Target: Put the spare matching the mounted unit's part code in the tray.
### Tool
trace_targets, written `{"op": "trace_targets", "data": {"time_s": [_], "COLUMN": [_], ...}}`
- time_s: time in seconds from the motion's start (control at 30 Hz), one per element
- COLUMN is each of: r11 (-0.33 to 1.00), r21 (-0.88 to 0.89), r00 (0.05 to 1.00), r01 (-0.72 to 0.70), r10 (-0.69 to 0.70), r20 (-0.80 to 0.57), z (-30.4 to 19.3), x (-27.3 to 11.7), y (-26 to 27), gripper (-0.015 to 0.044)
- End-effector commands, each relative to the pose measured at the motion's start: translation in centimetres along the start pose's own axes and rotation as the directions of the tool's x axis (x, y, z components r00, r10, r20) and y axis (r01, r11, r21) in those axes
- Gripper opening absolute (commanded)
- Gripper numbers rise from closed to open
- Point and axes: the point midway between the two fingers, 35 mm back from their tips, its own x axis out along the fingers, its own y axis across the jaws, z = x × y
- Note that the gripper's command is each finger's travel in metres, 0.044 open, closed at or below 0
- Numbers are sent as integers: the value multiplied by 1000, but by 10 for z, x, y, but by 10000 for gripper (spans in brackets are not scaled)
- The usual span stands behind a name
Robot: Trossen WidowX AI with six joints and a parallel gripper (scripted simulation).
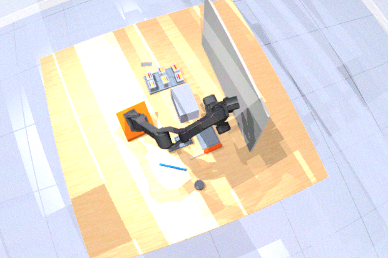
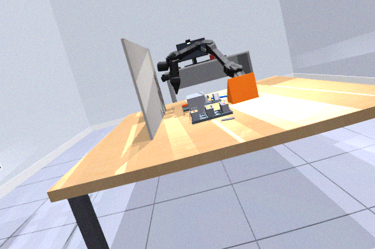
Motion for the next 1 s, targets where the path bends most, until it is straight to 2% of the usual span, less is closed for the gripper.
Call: {"op": "trace_targets", "data": {"time_s": [0.0, 0.33, 0.97], "r11": [1000, 993, 993], "r21": [27, 51, 52], "r00": [998, 985, 985], "r01": [-7, 105, 110], "r10": [9, -97, -102], "r20": [-68, -140, -141], "z": [11, 1, 1], "x": [-20, -63, -64], "y": [66, 172, 174], "gripper": [440, 440, 440]}}
